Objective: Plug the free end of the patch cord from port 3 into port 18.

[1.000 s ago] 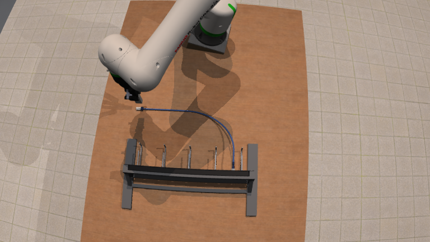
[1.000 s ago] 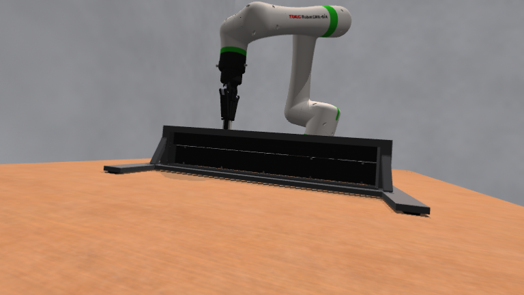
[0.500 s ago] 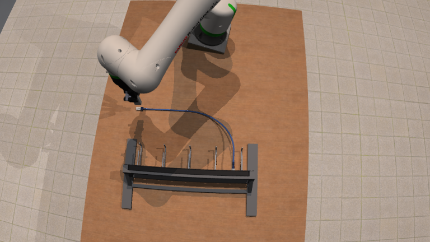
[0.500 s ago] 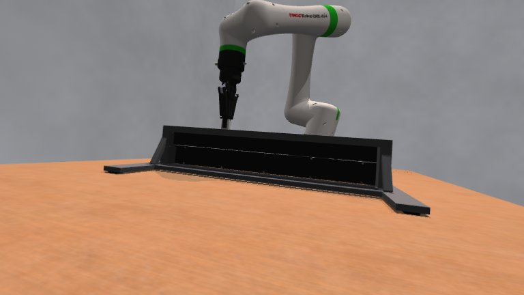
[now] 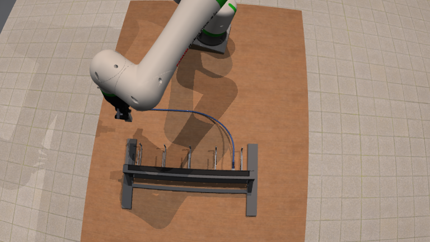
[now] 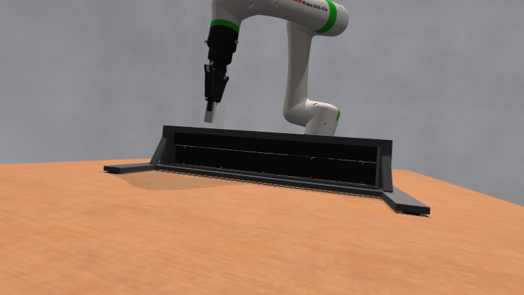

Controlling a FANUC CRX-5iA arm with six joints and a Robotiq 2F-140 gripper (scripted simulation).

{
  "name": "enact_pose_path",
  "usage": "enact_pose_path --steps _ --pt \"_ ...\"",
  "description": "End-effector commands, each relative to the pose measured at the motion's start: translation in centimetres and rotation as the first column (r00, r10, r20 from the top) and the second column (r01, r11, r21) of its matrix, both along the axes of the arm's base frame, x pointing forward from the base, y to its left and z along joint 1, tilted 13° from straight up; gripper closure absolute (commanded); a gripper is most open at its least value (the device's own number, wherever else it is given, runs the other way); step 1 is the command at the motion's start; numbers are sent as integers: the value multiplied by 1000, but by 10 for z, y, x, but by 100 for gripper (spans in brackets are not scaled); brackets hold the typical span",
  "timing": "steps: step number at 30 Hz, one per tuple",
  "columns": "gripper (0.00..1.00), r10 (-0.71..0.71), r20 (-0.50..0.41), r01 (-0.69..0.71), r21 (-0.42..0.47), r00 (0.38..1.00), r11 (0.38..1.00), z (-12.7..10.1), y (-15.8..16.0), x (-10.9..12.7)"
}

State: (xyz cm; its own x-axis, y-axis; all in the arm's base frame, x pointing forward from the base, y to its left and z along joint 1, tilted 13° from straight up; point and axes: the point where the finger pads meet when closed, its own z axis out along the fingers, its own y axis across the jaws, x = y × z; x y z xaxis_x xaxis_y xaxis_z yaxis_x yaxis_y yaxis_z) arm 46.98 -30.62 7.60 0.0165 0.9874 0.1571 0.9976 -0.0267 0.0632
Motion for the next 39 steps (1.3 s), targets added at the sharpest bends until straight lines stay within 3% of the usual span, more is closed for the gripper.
enact_pose_path --steps 1,3,5,18,20,22,35,37,39 --pt "100 -13 5 14 -25 1000 1000 18 -8 37" --pt "100 -13 5 14 -25 1000 1000 18 -8 37" --pt "100 -27 16 28 -49 1000 998 35 -12 69" --pt "100 -90 76 100 -127 993 987 99 -10 180" --pt "100 -90 76 100 -127 993 987 99 -10 180" --pt "100 -112 99 126 -146 989 981 118 -4 209" --pt "100 -212 211 252 -187 954 950 189 36 303" --pt "100 -212 211 252 -187 954 950 189 36 303" --pt "100 -247 251 297 -187 936 936 210 54 324"
